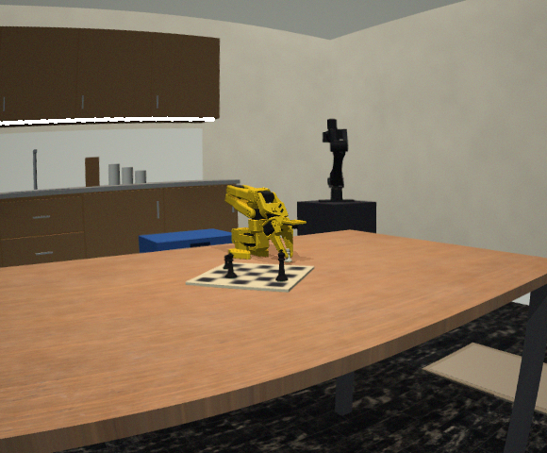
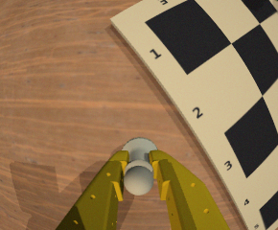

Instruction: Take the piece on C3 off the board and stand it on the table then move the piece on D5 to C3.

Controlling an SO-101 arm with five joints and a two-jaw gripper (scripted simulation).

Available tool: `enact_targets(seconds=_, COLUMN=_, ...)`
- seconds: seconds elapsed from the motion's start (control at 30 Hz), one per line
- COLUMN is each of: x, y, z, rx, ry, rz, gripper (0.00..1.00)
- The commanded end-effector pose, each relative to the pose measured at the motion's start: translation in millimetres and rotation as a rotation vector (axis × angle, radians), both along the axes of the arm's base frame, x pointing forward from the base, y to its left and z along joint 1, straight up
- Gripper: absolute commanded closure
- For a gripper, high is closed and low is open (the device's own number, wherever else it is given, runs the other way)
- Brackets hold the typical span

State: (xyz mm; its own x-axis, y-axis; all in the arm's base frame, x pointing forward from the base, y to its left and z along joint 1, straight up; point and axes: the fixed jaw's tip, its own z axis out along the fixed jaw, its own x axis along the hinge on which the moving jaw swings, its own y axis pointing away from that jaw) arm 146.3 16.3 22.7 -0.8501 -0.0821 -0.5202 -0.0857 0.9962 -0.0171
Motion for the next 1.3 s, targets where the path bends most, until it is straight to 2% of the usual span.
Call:
enact_targets(seconds=0.0, x=-2.4, y=1.0, z=-2.5, rx=0.006, ry=0.009, rz=-0.001, gripper=1.00)
enact_targets(seconds=1.27, x=-2.3, y=1.0, z=-11.0, rx=0.006, ry=0.009, rz=-0.001, gripper=1.00)
